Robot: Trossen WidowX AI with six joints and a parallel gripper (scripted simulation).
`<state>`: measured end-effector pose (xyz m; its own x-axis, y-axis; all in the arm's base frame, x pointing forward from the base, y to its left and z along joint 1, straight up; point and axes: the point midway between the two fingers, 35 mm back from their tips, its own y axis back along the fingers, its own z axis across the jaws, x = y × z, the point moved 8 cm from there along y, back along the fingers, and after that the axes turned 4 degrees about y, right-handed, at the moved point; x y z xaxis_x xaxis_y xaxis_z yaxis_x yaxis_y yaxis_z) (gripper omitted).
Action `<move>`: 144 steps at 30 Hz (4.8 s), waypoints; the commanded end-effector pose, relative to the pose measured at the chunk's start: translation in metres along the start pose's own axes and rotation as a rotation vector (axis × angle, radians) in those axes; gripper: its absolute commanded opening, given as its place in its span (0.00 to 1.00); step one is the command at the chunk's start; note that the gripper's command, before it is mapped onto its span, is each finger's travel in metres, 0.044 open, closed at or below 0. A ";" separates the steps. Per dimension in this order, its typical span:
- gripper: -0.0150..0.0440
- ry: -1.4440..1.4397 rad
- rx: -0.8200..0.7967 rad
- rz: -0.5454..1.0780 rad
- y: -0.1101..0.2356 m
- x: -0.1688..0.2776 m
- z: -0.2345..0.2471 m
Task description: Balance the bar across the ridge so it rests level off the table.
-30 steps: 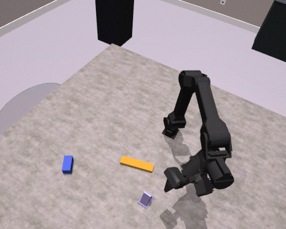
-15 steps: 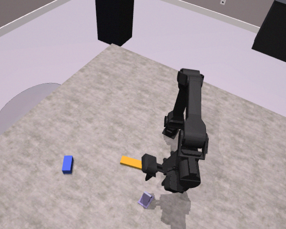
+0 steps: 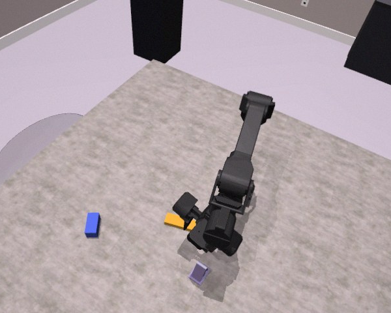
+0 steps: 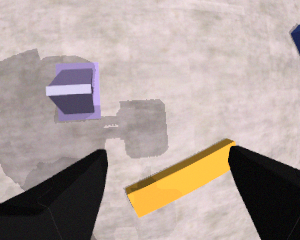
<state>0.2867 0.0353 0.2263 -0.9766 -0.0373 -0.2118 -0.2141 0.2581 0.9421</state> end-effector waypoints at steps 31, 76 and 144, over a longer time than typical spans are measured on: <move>0.79 -1.221 -0.100 0.323 -0.048 0.048 -0.101; 0.79 -1.246 -0.101 0.330 -0.116 0.064 -0.085; 0.25 -1.115 -0.122 0.318 -0.006 0.027 -0.107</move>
<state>0.2529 -0.0750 0.2418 -0.3868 0.9220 -0.0181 -0.0252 0.0091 0.9996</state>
